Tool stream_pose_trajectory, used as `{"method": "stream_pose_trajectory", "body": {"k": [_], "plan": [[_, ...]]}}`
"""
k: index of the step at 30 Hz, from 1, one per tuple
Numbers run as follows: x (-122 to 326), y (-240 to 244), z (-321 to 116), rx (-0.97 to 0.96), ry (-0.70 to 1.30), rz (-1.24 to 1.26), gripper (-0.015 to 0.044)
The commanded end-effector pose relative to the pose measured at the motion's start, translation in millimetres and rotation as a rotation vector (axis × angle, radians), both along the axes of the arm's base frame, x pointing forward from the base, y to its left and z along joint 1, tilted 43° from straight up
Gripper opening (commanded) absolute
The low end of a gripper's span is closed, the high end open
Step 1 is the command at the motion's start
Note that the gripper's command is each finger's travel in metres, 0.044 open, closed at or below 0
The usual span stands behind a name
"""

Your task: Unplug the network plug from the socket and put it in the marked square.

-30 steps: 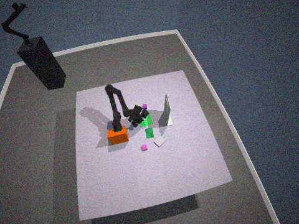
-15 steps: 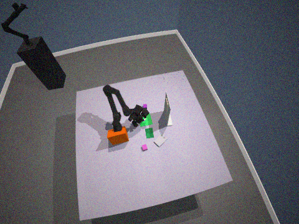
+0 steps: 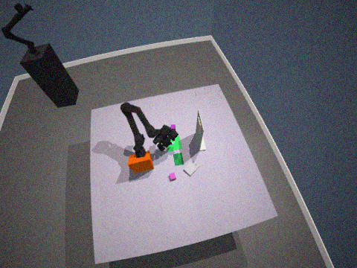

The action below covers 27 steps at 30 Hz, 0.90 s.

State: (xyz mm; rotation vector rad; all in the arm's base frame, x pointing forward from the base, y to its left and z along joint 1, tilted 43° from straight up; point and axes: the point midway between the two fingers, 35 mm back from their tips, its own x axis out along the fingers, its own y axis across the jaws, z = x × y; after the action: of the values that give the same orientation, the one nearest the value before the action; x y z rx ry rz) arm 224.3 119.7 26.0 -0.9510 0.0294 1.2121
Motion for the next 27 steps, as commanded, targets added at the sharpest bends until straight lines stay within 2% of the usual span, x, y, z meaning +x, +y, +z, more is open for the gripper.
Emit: {"method": "stream_pose_trajectory", "body": {"k": [1,27], "plan": [[2.1,-2.1,4.0,0.001,-0.009,0.004,0.0156],[1.9,-17.6,21.4,0.006,-0.01,0.003,0.0156]]}}
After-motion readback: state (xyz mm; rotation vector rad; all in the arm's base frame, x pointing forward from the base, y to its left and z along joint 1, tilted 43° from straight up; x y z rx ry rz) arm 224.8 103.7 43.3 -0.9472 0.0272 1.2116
